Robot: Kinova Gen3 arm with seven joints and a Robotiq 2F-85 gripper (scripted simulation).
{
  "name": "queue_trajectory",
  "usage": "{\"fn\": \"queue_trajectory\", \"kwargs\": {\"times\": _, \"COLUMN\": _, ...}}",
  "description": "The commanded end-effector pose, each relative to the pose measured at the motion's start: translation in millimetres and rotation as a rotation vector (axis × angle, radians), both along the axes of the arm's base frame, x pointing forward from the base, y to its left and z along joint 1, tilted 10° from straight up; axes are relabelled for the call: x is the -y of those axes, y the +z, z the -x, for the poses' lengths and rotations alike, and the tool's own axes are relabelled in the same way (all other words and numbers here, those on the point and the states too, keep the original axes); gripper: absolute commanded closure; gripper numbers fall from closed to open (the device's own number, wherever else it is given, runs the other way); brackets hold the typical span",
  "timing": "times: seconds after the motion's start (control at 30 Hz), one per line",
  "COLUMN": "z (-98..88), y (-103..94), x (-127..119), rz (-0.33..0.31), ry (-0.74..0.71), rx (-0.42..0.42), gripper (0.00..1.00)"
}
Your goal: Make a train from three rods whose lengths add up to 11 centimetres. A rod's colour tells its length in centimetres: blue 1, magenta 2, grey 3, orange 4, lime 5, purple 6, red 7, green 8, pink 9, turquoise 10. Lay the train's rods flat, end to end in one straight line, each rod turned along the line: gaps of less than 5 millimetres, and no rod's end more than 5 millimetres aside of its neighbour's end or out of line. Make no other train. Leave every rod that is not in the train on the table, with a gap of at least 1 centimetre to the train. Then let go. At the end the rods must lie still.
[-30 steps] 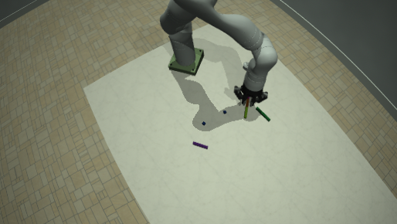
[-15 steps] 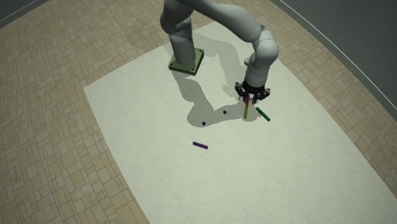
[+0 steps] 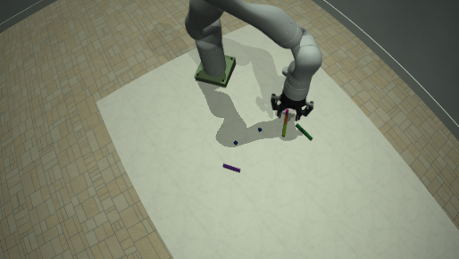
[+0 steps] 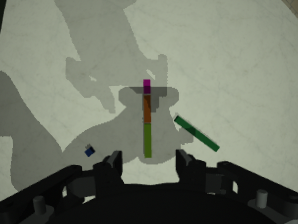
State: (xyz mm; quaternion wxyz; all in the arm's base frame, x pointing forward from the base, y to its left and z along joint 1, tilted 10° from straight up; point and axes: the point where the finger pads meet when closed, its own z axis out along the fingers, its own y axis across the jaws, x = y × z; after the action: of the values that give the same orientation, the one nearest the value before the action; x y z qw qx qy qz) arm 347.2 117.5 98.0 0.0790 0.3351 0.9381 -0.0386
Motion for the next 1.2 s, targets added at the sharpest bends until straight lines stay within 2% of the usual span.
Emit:
{"fn": "queue_trajectory", "kwargs": {"times": 0.0, "z": -0.3, "y": 0.5, "x": -0.3, "rz": 0.000, "ry": 0.000, "rx": 0.001, "gripper": 0.00}}
{"fn": "queue_trajectory", "kwargs": {"times": 0.37, "z": 0.5, "y": 7.3, "x": -1.1, "rz": 0.000, "ry": 0.000, "rx": 0.001, "gripper": 0.00}}
{"fn": "queue_trajectory", "kwargs": {"times": 0.63, "z": 4.8, "y": 41.6, "x": -5.5, "rz": 0.000, "ry": 0.000, "rx": 0.001, "gripper": 0.00}}
{"fn": "queue_trajectory", "kwargs": {"times": 0.7, "z": 4.8, "y": 41.6, "x": -5.5, "rz": 0.000, "ry": 0.000, "rx": 0.001, "gripper": 0.00}}
{"fn": "queue_trajectory", "kwargs": {"times": 0.97, "z": 9.7, "y": 79.8, "x": -10.3, "rz": 0.000, "ry": 0.000, "rx": 0.001, "gripper": 0.00}}
{"fn": "queue_trajectory", "kwargs": {"times": 1.17, "z": 10.8, "y": 88.5, "x": -11.4, "rz": 0.000, "ry": 0.000, "rx": 0.001, "gripper": 0.00}}
